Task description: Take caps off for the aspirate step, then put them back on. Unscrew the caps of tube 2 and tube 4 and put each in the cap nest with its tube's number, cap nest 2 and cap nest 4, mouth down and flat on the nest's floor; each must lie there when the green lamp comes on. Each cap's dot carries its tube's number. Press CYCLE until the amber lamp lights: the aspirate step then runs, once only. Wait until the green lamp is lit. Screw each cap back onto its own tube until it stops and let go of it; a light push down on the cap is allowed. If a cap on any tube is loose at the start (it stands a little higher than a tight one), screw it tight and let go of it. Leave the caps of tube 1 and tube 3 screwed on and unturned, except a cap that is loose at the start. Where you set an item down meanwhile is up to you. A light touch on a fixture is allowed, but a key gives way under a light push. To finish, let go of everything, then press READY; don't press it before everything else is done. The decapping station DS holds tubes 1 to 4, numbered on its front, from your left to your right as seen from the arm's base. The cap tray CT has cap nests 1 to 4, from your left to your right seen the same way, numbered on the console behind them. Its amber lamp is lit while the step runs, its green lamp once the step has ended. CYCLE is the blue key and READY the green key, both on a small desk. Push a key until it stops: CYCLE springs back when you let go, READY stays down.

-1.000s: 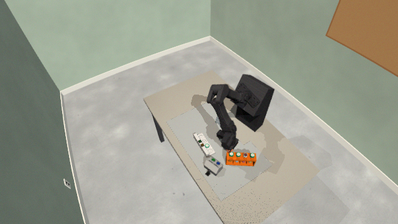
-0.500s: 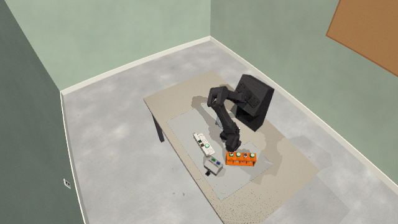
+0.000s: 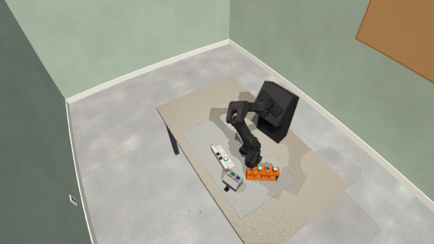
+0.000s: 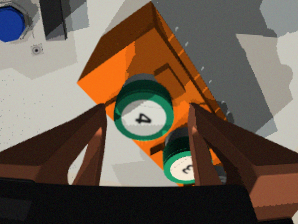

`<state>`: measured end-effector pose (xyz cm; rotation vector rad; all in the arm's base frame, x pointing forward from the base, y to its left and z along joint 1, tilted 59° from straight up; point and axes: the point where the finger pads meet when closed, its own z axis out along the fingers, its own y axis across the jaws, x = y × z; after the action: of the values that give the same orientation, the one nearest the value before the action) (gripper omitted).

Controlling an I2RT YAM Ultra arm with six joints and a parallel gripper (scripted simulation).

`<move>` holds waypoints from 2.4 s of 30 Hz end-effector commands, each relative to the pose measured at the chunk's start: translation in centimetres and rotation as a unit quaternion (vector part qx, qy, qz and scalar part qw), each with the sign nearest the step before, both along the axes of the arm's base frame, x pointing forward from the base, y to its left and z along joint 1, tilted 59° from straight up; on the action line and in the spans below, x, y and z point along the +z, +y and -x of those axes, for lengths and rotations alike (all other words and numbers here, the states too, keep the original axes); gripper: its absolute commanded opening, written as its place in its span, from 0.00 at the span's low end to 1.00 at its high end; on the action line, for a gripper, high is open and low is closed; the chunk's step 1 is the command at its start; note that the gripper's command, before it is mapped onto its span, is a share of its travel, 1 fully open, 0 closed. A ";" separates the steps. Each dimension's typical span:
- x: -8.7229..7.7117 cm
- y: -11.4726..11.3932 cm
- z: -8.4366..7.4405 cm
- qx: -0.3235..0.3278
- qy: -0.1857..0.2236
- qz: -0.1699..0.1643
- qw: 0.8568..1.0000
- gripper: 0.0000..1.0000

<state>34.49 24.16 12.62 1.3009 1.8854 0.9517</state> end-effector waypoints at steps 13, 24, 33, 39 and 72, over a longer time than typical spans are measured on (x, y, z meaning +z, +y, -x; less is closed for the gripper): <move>0.2 0.4 -0.3 0.005 -0.006 -0.005 1.000 0.49; 0.0 0.6 -0.7 0.005 -0.006 -0.005 1.000 0.49; -0.2 0.7 -0.9 0.005 -0.006 -0.005 1.000 0.00; -0.2 0.7 -0.9 0.005 -0.006 -0.005 1.000 0.00; -0.1 0.6 -0.9 0.287 -0.117 0.447 0.839 0.00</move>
<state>35.41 24.69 12.18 0.2658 2.1329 0.4379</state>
